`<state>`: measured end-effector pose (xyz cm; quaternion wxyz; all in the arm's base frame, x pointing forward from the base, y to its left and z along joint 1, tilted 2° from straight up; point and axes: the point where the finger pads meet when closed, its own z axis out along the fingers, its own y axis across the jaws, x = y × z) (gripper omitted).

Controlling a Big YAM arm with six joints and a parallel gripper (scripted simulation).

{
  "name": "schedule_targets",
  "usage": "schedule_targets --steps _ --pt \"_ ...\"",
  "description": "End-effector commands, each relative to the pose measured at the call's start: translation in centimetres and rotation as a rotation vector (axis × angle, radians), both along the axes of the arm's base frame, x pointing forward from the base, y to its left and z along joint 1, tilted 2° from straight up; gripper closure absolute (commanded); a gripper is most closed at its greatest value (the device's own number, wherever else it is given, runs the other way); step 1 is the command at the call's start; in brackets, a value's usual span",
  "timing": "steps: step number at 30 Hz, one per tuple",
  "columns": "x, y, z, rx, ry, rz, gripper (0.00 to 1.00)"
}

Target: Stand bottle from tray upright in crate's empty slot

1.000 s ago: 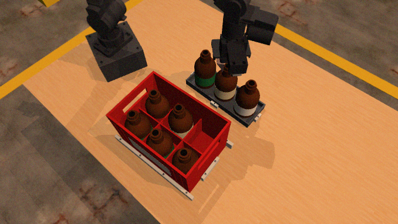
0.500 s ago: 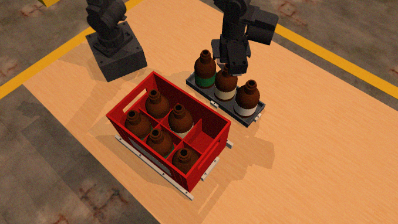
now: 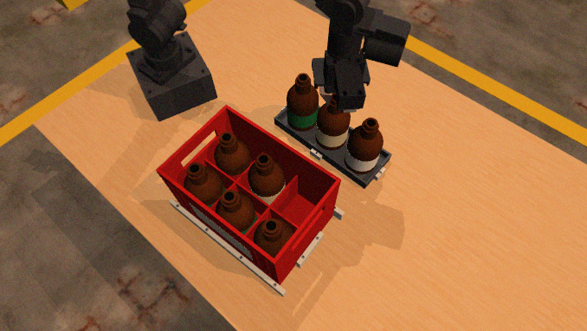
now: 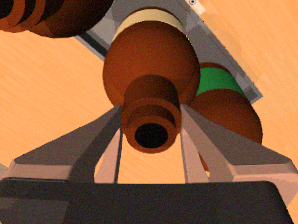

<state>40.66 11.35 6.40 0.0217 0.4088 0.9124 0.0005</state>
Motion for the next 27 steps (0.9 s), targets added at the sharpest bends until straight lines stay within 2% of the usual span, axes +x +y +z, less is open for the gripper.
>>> schedule_targets --steps 1,11,20,27 --pt "0.7 -0.5 0.5 0.004 -0.017 -0.002 1.0" --pt "0.8 -0.5 0.8 0.005 -0.02 -0.002 1.0" --pt "2.2 -0.2 3.1 0.016 -0.062 -0.002 1.0" --pt "2.2 -0.2 3.6 0.016 -0.062 -0.002 1.0"
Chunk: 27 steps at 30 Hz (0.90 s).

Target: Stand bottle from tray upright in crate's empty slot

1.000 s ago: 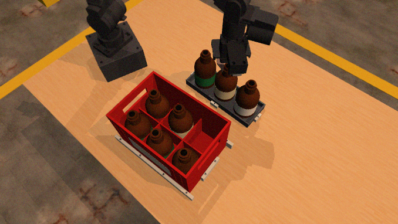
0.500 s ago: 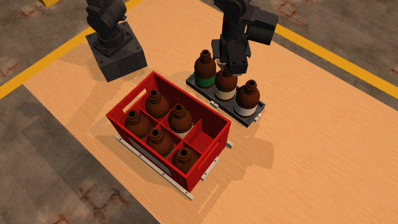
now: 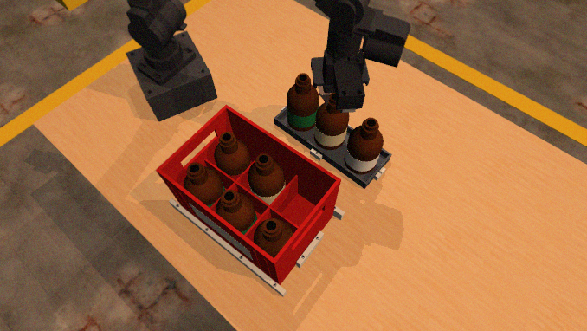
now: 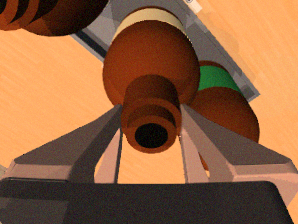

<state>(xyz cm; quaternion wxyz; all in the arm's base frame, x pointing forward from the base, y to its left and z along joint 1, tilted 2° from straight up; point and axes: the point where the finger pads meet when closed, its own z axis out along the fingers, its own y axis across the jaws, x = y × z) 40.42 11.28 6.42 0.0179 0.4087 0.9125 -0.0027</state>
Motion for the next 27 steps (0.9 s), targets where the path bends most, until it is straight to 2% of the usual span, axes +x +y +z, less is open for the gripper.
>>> schedule_targets --steps 1,27 --pt "2.4 -0.1 3.7 0.019 -0.072 -0.002 1.0" --pt "2.3 -0.3 6.4 0.02 -0.073 -0.001 1.0"
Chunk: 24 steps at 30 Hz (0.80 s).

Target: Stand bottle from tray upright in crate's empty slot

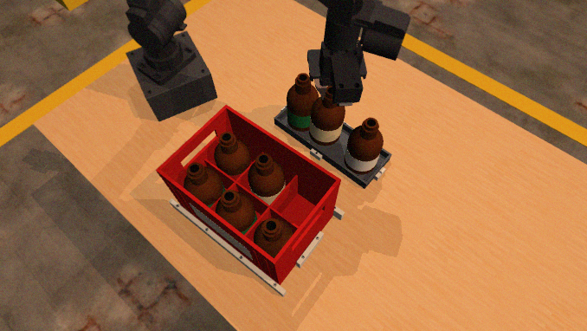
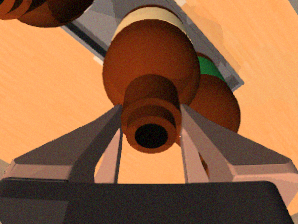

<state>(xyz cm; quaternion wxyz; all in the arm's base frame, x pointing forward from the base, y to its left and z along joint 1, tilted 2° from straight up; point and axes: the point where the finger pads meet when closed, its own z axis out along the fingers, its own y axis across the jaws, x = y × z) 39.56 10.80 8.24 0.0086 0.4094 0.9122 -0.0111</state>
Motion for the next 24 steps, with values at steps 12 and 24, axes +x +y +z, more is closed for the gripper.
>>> schedule_targets --steps 12,24 --pt "3.15 0.14 5.06 0.028 -0.097 0.0 1.0" --pt "3.15 0.13 5.09 0.028 -0.097 0.0 1.0"
